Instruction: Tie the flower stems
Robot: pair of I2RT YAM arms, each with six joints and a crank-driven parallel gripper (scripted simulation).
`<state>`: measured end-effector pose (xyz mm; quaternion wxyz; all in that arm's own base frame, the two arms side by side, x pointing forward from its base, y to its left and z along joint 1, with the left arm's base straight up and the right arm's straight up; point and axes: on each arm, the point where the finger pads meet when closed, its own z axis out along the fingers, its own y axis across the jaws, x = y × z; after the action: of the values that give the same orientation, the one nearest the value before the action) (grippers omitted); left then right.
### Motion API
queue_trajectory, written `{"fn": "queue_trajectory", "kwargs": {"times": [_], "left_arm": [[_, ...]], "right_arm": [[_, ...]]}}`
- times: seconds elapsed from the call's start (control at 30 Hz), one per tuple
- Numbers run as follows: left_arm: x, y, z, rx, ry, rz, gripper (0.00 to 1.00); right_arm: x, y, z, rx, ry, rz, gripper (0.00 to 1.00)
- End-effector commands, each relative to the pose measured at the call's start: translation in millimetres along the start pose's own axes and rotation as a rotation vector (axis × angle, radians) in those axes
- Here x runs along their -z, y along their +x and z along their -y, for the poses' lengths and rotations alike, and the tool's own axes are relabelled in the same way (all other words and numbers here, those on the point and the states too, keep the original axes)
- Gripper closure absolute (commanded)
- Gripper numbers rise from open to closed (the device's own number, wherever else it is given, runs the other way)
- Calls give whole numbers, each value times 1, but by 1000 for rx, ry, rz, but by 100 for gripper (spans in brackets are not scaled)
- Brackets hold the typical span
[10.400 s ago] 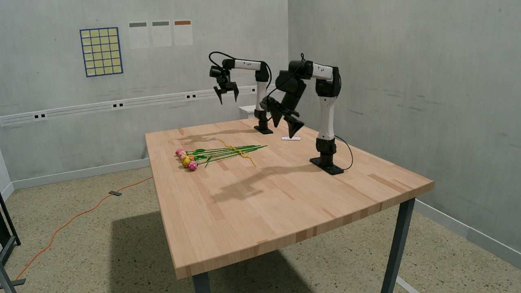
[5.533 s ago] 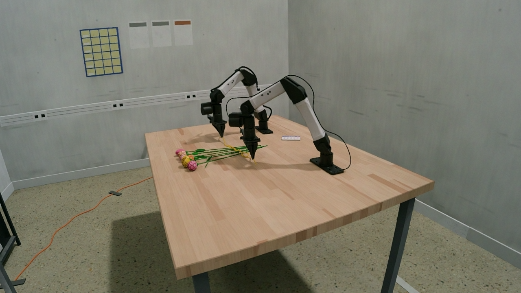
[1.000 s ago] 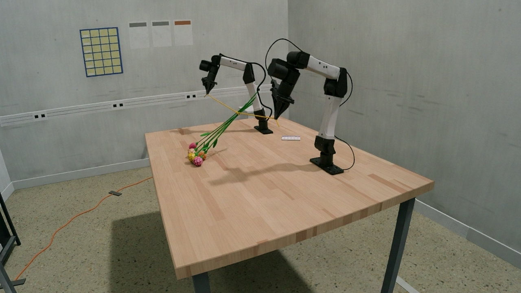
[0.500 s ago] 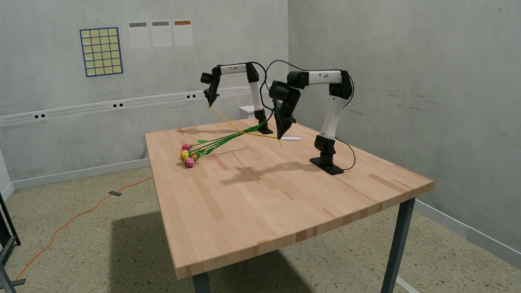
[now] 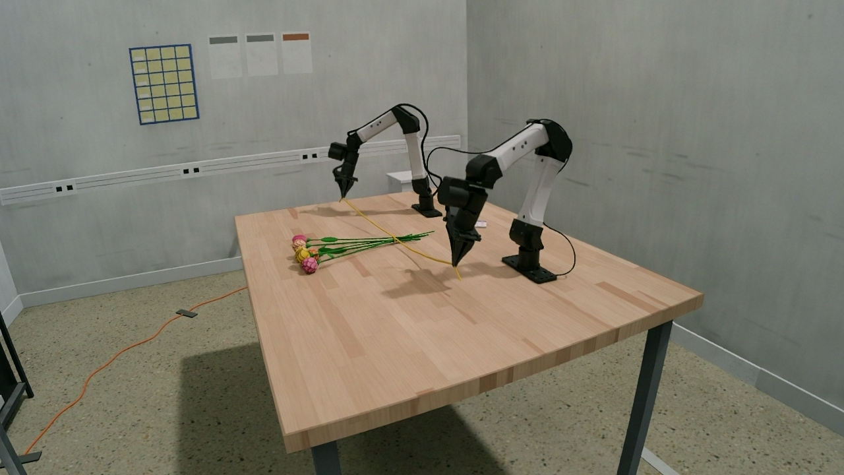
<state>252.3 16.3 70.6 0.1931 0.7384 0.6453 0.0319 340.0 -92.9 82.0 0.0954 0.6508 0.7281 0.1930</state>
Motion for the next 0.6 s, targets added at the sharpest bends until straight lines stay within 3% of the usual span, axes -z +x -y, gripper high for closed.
{"fn": "queue_trajectory", "kwargs": {"times": [0.0,0.23,0.57], "left_arm": [[-18,12,-19,-20,-94,-39,100],[-44,18,-9,-20,-94,-39,100],[-42,19,-15,-29,-121,-44,100]], "right_arm": [[-25,-21,-2,19,-59,66,100],[-52,-22,8,16,-72,58,100],[-57,-24,11,14,-64,64,100]]}}
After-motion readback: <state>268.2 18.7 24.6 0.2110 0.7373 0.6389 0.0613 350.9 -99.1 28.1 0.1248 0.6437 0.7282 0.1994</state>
